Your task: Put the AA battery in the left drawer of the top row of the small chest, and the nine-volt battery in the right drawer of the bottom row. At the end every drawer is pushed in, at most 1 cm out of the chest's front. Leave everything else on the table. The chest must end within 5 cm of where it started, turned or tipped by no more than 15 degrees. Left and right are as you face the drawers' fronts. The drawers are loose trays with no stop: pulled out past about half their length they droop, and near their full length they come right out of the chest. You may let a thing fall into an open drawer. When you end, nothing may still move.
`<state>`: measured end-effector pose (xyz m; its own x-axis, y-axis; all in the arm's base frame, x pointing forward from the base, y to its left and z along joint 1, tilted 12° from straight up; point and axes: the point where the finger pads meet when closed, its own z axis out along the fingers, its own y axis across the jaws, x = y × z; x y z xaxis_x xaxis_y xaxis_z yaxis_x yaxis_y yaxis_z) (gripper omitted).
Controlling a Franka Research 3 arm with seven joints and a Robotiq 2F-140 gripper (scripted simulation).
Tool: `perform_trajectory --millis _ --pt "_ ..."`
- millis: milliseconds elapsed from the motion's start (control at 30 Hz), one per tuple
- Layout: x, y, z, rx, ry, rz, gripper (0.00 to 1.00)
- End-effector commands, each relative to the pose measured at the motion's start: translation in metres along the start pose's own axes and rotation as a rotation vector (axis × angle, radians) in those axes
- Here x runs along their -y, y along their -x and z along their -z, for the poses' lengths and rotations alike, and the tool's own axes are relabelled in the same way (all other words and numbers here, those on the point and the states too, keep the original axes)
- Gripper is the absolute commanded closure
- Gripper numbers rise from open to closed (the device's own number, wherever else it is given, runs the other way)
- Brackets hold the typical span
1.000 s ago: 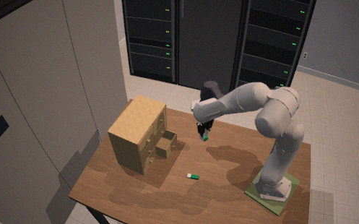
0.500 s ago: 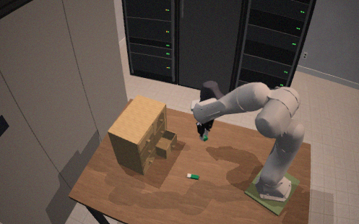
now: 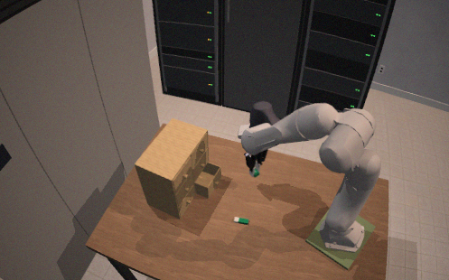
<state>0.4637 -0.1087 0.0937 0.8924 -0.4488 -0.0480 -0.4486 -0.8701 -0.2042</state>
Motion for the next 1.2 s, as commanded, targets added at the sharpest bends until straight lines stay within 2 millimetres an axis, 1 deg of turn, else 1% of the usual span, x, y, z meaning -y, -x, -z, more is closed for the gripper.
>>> perform_trajectory --millis 0,200,233,1000,1033,1167 --pt "0.001 0.001 0.0 0.002 -0.002 -0.022 0.86" --pt "0.001 0.001 0.0 0.002 -0.002 -0.022 0.86" --pt "0.006 0.003 0.0 0.002 -0.002 -0.121 0.86" --pt "0.006 0.003 0.0 0.002 -0.002 -0.121 0.86" --pt "0.012 0.004 0.0 0.003 -0.003 -0.225 0.86" --pt "0.012 0.004 0.0 0.003 -0.003 -0.225 0.86"
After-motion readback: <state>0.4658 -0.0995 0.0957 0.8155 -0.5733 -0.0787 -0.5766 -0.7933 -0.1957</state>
